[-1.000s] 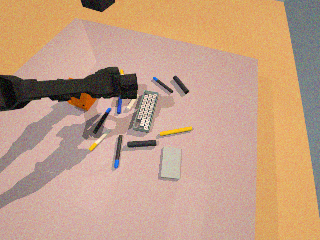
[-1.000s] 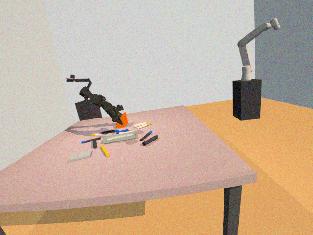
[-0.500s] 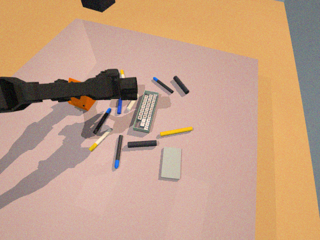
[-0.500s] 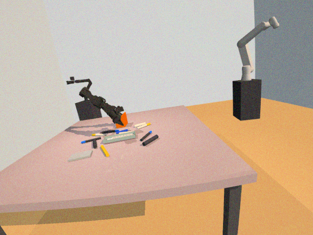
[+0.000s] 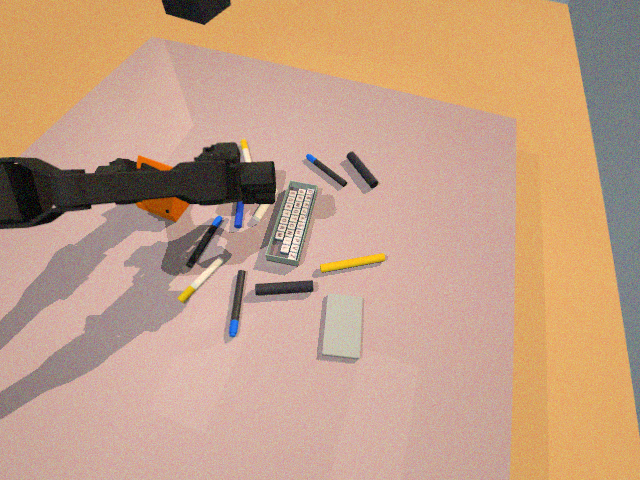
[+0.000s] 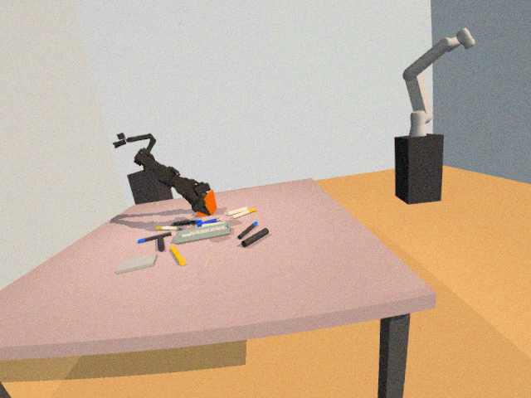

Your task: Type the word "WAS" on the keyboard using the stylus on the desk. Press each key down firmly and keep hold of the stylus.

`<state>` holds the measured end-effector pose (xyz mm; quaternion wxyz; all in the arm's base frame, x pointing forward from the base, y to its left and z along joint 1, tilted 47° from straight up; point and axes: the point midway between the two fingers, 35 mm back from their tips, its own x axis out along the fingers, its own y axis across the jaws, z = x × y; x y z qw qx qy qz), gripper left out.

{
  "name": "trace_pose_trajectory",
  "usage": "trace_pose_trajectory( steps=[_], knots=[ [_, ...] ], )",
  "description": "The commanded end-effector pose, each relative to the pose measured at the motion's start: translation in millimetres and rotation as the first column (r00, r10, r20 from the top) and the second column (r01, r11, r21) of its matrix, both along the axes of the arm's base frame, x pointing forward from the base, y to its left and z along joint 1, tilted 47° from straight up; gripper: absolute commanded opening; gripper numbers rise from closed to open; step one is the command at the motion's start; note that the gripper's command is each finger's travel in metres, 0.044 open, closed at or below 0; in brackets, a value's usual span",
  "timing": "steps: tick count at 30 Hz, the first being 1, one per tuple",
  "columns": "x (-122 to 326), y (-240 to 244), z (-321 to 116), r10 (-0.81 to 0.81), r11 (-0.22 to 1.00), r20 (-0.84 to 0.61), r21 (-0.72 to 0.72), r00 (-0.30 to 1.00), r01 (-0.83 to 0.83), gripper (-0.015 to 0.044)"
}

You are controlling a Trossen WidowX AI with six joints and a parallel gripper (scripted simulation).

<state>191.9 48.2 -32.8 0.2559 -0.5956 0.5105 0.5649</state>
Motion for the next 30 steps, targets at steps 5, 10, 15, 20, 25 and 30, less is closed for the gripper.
trace_pose_trajectory(
  steps=[5, 10, 15, 20, 25, 30],
  knots=[
    [-0.9, -5.6, -4.8, 0.006, 1.0, -0.003, -0.004, 1.0, -0.006, 0.015],
    [-0.4, -8.8, -7.8, 0.006, 1.0, -0.003, -0.004, 1.0, -0.006, 0.015],
    [0.1, -12.3, -11.0, 0.006, 1.0, -0.003, -0.005, 1.0, -0.006, 0.015],
    [0.4, -15.1, -13.7, 0.006, 1.0, -0.003, -0.005, 1.0, -0.006, 0.015],
    [0.7, -18.2, -16.5, 0.006, 1.0, -0.003, -0.005, 1.0, -0.006, 0.015],
    [0.9, -21.6, -19.8, 0.006, 1.0, -0.003, -0.005, 1.0, -0.006, 0.015]
  ],
)
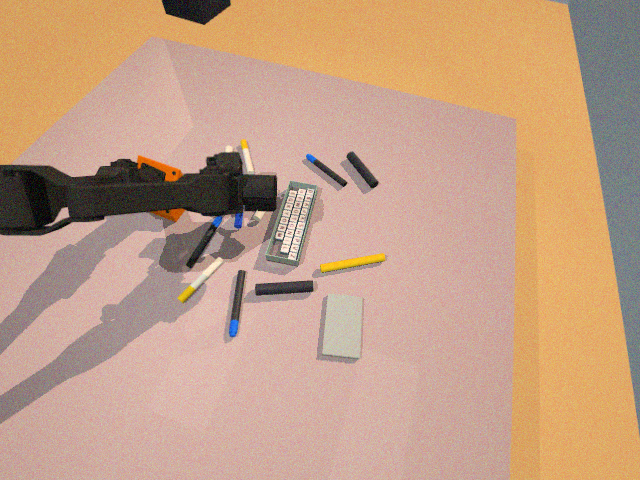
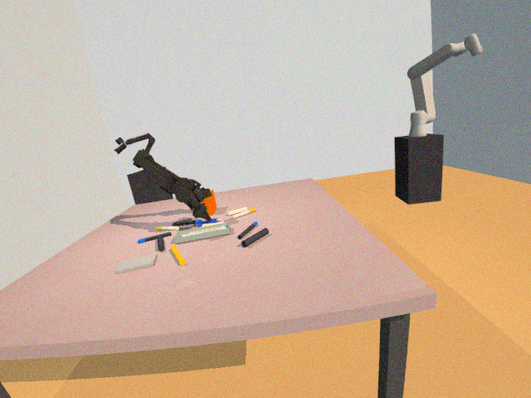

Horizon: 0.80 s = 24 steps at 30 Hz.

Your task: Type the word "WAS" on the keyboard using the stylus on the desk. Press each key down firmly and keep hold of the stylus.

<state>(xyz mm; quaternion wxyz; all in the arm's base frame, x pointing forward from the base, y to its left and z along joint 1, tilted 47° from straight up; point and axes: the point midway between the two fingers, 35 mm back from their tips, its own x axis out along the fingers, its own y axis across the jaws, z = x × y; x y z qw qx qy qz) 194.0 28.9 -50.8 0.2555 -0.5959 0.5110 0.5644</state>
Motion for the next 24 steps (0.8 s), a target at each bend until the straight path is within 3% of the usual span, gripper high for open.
trace_pose_trajectory(
  steps=[1, 14, 18, 24],
  knots=[
    [-1.1, -2.8, -2.3, 0.006, 1.0, -0.004, -0.004, 1.0, -0.006, 0.015],
    [-0.5, -9.5, -8.5, 0.006, 1.0, -0.004, -0.004, 1.0, -0.006, 0.015],
    [0.0, -8.3, -7.7, 0.0, 1.0, -0.002, -0.002, 1.0, 0.0, 0.0045],
    [0.0, -8.3, -7.7, 0.0, 1.0, -0.002, -0.002, 1.0, 0.0, 0.0005]
  ],
)
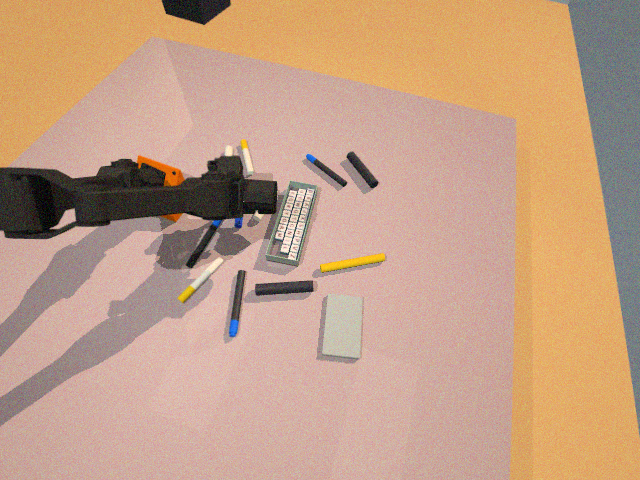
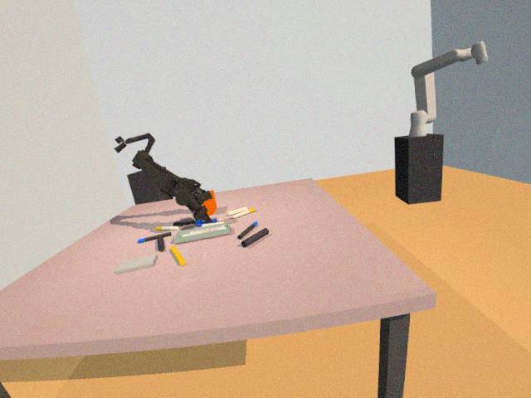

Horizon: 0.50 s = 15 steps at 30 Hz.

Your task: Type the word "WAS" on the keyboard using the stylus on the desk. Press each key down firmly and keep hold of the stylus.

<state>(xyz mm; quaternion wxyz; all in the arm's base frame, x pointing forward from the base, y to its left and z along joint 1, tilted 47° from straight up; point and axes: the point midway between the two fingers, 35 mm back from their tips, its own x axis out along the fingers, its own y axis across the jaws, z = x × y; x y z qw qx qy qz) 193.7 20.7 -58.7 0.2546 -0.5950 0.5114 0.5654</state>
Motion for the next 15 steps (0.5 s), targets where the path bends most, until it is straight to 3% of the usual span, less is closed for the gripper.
trace_pose_trajectory(
  steps=[1, 15],
  knots=[
    [0.3, -0.2, 0.2, 0.0, 1.0, 0.001, -0.002, 1.0, 0.0, 0.0],
    [-2.5, 34.0, 31.8, 0.0, 1.0, 0.0, 0.003, 1.0, 0.0, 0.0]
  ],
)
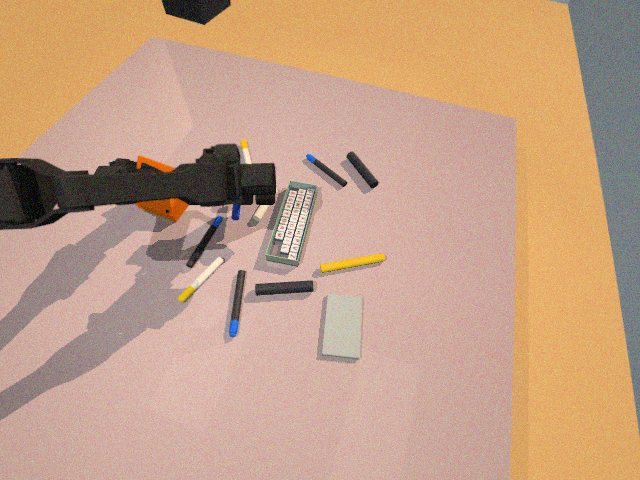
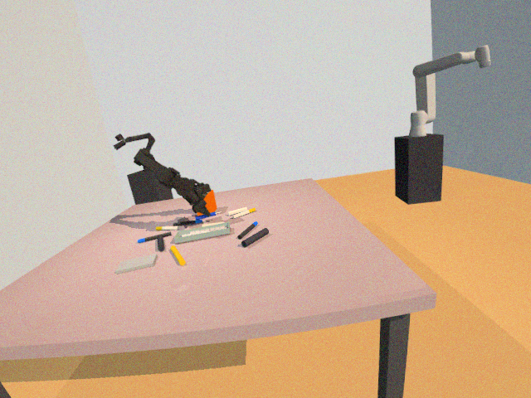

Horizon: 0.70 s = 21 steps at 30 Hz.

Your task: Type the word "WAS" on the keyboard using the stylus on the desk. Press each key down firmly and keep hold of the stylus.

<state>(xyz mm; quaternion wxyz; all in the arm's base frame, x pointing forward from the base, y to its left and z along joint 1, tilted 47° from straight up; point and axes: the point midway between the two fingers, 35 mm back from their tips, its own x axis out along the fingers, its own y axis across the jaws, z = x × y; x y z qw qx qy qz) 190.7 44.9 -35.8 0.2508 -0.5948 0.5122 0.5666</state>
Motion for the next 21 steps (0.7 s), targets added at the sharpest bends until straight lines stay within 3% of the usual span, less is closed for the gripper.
trace_pose_trajectory(
  steps=[1, 6, 21],
  knots=[
    [0.0, 12.0, 11.0, -0.004, 1.0, 0.006, 0.007, 1.0, 0.004, 0.0],
    [1.6, 11.3, 9.6, -0.02, 1.0, 0.012, 0.004, 1.0, 0.02, 0.0],
    [30.8, 31.5, 15.1, -0.523, 0.849, 0.102, -0.029, 0.846, 0.528, 0.0]
  ],
)
